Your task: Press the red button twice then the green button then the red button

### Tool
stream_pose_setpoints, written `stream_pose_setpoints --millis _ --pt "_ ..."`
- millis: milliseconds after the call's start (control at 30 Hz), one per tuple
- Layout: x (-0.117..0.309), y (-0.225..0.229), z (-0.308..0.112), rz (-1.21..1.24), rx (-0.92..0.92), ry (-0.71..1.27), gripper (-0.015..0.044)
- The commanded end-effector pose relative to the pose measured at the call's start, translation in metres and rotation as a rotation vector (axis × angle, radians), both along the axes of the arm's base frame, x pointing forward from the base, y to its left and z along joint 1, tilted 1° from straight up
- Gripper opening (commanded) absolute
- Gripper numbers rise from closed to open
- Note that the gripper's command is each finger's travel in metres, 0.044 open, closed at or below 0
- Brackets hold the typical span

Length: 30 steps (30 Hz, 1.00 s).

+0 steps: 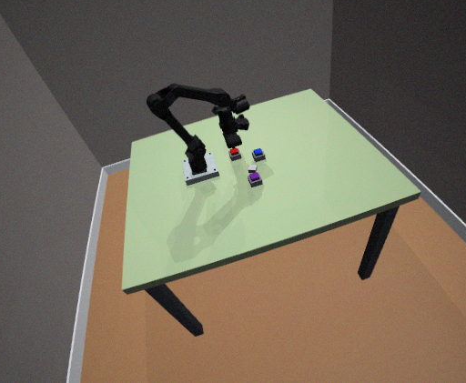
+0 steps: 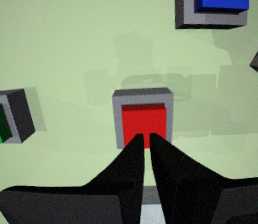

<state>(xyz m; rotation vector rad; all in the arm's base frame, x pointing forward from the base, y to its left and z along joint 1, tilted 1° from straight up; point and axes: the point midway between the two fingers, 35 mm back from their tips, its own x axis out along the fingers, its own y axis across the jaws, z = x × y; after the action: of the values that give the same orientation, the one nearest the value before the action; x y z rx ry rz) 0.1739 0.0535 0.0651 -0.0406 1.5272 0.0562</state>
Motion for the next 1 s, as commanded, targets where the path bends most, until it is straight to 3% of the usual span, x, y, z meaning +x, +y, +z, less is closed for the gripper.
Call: stream_pose_setpoints --millis 0,967 --pt "0.0 0.0 -0.009 0.004 0.0 0.01 0.002" --pt "0.0 0.0 -0.024 0.004 0.0 0.011 0.002"
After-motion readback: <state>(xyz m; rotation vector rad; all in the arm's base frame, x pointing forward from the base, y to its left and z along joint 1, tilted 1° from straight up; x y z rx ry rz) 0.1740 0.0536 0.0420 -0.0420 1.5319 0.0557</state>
